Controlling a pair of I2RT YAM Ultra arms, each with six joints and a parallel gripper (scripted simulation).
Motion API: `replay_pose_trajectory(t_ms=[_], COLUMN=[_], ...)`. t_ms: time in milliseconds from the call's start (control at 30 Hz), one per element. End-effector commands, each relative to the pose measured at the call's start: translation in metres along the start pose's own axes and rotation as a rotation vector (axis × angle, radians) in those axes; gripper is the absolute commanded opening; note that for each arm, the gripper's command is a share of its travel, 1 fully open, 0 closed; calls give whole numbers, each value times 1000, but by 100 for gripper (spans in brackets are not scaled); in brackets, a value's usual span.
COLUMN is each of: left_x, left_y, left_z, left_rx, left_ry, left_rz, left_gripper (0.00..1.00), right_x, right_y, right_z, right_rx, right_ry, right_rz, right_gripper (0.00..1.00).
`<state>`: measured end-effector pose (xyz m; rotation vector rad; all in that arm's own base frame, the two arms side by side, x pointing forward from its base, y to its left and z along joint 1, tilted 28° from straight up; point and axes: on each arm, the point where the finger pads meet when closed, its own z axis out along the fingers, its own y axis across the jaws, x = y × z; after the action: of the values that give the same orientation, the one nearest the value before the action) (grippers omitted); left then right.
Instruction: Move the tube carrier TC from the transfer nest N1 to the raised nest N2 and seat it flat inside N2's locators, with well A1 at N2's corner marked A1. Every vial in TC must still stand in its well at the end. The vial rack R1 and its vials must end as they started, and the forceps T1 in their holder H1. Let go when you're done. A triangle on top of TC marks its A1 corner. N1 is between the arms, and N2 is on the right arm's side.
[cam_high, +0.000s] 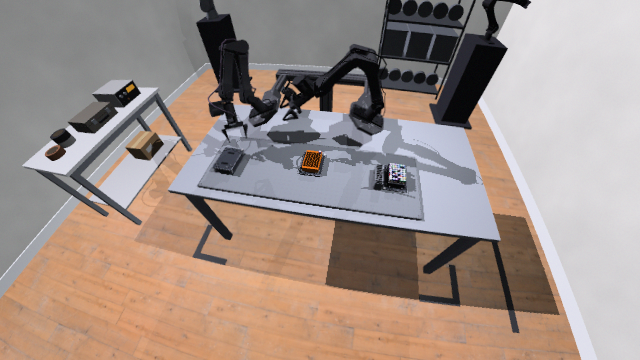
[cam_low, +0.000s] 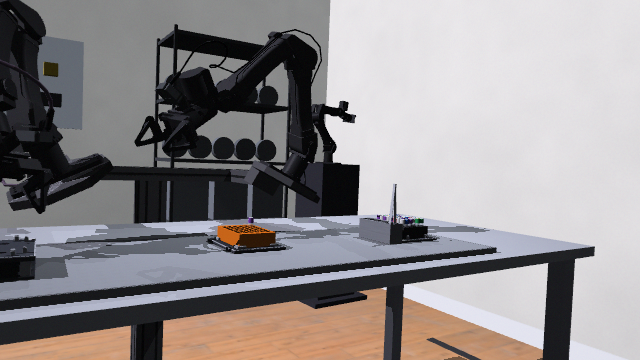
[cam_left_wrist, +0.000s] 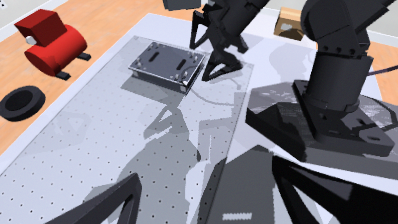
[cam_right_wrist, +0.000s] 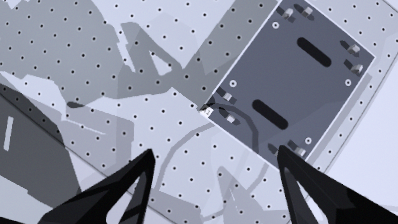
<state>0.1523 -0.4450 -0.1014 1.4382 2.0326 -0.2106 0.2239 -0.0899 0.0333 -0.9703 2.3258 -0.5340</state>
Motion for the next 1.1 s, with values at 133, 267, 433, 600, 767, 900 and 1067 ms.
replay_pose_trajectory(t_ms=[133, 267, 433, 600, 767, 900, 1067], left_x=[21, 35, 48, 58, 72, 82, 88], left_y=[-14, -21, -16, -7, 12, 29, 43], left_z=[-63, -126, -198, -233, -285, -318, -339], left_rx=[-65, -130, -208, -257, -321, -366, -393], left_ry=[170, 246, 274, 281, 264, 241, 219], left_rz=[-122, -176, -225, -242, -264, -277, -285], left_gripper=[100, 100, 100, 100, 100, 100, 100], right_x=[-43, -89, -136, -161, -208, -238, -257], right_y=[-6, -8, 5, 20, 58, 98, 132], right_z=[5, 16, 35, 47, 67, 81, 91], right_rx=[-168, -292, -432, -512, -643, -737, -803], right_ry=[-47, -93, -129, -145, -178, -200, -212], right_rz=[-188, -362, -548, -656, -859, -1016, -1134], right_gripper=[100, 100, 100, 100, 100, 100, 100])
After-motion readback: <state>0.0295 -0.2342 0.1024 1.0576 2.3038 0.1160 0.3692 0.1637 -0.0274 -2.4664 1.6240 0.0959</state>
